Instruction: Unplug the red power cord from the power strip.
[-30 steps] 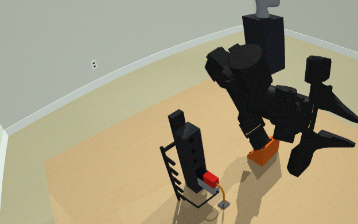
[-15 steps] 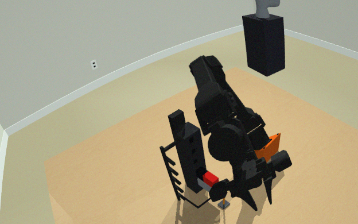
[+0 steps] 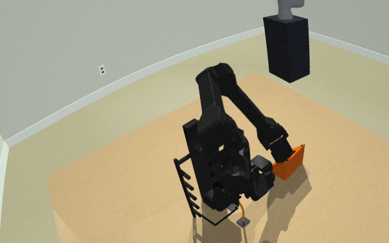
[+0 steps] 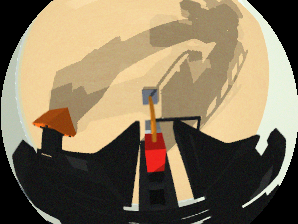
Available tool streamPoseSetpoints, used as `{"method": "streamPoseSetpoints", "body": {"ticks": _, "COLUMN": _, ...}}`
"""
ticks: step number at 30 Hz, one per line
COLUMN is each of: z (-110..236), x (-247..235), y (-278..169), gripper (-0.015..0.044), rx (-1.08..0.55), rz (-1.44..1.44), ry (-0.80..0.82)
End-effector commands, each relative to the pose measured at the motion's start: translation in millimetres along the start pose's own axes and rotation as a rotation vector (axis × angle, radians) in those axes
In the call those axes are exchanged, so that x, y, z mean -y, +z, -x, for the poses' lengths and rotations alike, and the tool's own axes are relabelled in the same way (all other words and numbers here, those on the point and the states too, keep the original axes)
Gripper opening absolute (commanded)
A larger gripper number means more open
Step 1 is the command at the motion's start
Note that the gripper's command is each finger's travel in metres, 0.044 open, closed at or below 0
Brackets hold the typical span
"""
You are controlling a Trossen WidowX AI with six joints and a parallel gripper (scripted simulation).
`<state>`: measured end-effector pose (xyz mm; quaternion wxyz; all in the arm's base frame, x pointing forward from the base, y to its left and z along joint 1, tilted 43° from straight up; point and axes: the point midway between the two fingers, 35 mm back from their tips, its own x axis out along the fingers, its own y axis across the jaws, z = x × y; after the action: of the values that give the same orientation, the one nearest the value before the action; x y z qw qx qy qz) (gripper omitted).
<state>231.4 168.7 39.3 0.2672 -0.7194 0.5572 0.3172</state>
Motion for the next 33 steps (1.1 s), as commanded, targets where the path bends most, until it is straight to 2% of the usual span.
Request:
{"method": "streamPoseSetpoints", "body": {"ticks": 1, "z": 0.6, "x": -1.9, "y": -4.9, "gripper": 0.0160, "rx": -0.023, "rz": 0.042, "ry": -0.006}}
{"method": "streamPoseSetpoints", "body": {"ticks": 33, "z": 1.4, "x": -0.2, "y": -44.7, "gripper": 0.0160, "rx": -0.025, "rz": 0.042, "ry": -0.005}}
